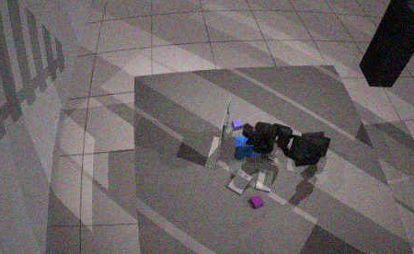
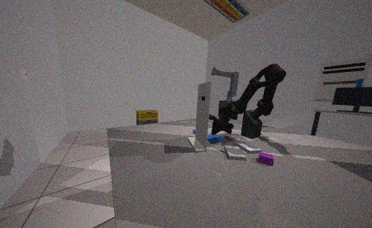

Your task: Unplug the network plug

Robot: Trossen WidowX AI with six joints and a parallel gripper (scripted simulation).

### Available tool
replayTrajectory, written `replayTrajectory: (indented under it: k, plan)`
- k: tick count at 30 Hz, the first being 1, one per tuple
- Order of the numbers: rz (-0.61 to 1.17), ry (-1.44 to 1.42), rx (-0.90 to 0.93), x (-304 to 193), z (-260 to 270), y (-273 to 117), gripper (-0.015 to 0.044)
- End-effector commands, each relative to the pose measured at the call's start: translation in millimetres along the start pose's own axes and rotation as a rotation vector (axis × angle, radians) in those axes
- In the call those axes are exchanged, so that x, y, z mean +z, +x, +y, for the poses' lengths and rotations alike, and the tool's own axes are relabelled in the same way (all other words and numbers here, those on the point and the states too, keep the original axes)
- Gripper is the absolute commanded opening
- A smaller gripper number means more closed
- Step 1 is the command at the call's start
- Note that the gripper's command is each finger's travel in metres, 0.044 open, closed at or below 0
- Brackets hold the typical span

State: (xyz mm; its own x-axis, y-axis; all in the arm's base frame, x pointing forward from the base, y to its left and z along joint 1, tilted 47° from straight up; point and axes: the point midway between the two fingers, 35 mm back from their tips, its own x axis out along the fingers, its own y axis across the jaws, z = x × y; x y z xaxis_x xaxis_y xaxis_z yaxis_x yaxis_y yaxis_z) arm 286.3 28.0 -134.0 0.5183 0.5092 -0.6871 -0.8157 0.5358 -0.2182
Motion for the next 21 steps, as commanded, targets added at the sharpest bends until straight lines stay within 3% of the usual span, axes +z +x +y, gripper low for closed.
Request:
replayTrajectory:
  k: [1, 8, 14, 21]
  plan:
    - [0.003, 0.003, 0.0, 0.0, 1.5, 2.0, 0.0]
    - [0.0, 0.0, 0.0, 0.3, 0.4, 0.7, 0.0]
    - [0.0, 0.0, 0.0, 0.3, 0.4, 0.7, 0.0156]
    - [0.001, 0.0, 0.0, 0.2, 0.3, -0.9, 0.0156]
